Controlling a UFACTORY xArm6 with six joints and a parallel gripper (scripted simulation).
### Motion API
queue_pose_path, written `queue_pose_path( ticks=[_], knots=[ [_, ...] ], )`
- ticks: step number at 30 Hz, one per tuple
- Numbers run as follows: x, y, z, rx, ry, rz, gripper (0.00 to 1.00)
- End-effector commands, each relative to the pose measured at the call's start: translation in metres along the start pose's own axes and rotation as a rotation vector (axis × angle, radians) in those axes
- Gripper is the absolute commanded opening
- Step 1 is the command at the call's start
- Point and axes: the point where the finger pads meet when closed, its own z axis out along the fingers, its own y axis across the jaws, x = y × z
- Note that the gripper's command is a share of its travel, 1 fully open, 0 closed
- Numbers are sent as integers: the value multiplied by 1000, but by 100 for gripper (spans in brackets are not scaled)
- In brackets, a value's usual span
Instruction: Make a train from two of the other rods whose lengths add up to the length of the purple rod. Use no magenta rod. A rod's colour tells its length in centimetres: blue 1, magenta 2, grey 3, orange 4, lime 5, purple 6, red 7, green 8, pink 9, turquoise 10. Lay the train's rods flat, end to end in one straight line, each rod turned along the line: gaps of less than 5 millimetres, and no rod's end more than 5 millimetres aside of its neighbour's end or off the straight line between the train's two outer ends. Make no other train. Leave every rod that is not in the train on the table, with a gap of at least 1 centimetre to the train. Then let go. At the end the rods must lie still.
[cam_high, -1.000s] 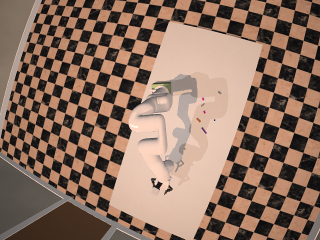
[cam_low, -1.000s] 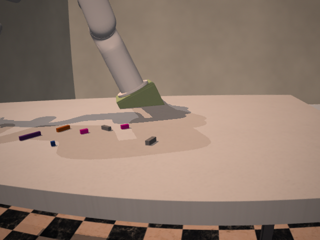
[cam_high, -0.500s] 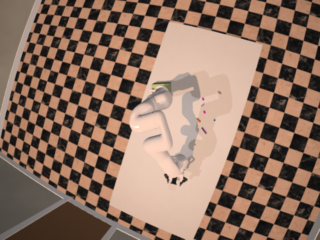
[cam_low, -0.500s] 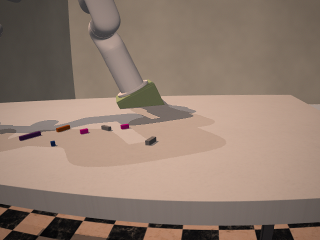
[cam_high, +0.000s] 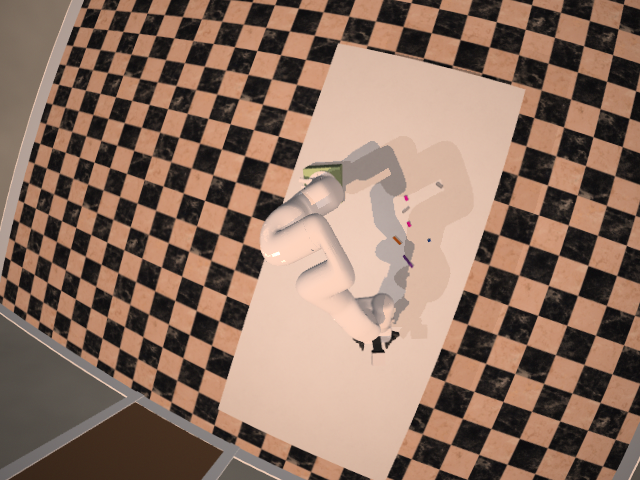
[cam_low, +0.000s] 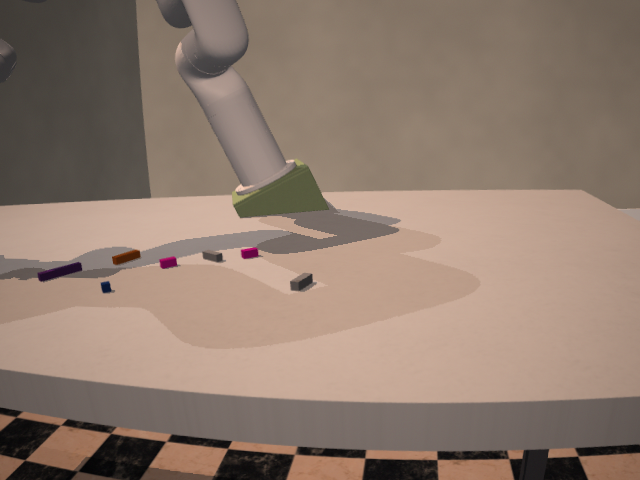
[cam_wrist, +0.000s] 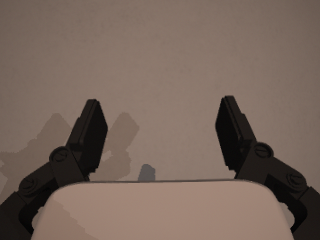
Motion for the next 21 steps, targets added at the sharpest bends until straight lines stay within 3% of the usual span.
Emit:
queue_pose_path(
  ticks=[1,11,13,14,21],
  knots=[
    [-20,-34,-20,41,-57,-100,100],
    [-69,-92,-65,149,-143,-324,100],
    [-69,-92,-65,149,-143,-324,100],
    [-84,-107,-80,182,-165,-393,100],
    [-117,-134,-112,255,-208,-542,100]
  ],
)
